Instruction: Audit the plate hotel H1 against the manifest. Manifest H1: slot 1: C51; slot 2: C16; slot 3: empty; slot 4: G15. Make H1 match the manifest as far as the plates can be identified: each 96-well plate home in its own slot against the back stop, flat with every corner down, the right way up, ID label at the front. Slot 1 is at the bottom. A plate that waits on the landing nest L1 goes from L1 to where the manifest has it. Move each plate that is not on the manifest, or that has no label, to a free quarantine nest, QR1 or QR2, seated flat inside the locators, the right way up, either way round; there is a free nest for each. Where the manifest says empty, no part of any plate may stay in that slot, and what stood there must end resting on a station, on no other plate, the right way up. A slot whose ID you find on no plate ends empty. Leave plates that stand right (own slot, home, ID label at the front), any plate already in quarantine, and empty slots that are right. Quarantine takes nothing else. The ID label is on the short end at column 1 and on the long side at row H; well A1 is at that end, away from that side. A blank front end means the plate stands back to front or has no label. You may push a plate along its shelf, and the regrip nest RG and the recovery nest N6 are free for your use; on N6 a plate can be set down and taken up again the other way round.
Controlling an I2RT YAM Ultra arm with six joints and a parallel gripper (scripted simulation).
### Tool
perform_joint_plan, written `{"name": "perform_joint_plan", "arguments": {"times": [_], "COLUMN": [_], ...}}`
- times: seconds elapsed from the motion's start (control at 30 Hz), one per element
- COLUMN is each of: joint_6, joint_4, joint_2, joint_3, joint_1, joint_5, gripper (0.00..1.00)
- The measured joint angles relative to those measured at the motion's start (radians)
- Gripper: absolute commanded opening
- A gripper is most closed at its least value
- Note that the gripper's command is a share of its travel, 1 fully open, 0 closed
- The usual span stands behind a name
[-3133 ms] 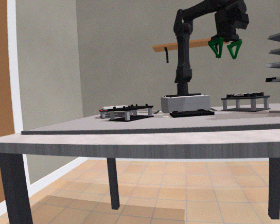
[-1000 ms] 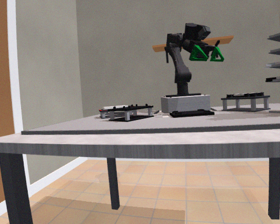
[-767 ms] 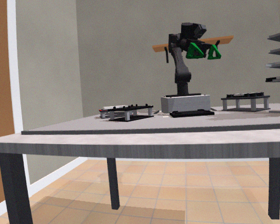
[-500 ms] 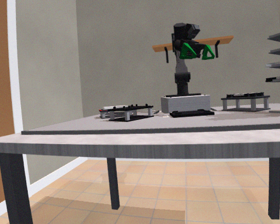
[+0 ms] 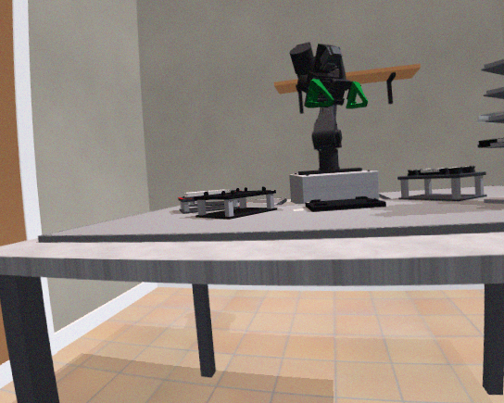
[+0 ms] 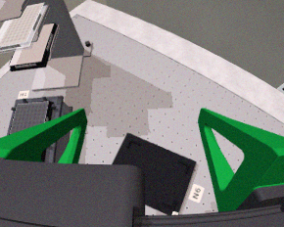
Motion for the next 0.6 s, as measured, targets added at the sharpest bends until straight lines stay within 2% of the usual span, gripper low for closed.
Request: {"name": "perform_joint_plan", "arguments": {"times": [0.23,0.6], "joint_6": [-0.095,-0.29], "joint_4": [-0.056,-0.177], "joint_2": [0.035,0.148], "joint_3": [0.028,0.109], "joint_1": [-0.092,-0.272], "joint_5": [-0.081,-0.196], "gripper": [1.0,1.0]}}
